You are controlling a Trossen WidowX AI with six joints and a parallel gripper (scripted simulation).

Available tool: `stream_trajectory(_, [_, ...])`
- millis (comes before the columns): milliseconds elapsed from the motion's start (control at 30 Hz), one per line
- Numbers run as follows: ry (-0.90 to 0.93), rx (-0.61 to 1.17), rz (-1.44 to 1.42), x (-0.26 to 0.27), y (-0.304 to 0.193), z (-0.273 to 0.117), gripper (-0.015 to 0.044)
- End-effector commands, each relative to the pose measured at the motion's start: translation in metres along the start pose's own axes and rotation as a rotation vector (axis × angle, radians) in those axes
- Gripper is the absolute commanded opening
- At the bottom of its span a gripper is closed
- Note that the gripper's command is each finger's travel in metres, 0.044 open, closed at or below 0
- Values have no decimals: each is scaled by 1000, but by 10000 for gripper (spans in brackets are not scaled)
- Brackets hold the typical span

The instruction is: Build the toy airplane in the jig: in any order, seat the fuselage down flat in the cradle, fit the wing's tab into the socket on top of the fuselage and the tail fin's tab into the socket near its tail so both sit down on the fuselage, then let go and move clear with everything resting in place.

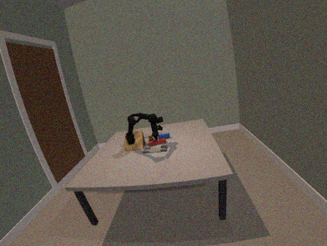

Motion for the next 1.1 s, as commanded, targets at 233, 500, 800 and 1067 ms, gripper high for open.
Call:
stream_trajectory(233, [-4, 0, -8, 0, 0, 17, 440])
stream_trajectory(500, [-4, 0, -8, 0, 0, 30, 440])
stream_trajectory(800, [-6, 1, -8, 0, 0, 44, 440])
stream_trajectory(1067, [-7, 1, -8, 0, -1, 51, 387])
Point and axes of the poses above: the point midway between the two fingers, 35 mm back from their tips, its own z axis out along the fingers, its own x axis across the jaws, y = z × x, the point moved 6 cm from there along -z, back along the fingers, and after that the axes turned 3 degrees about -z, right-handed, at the moved point
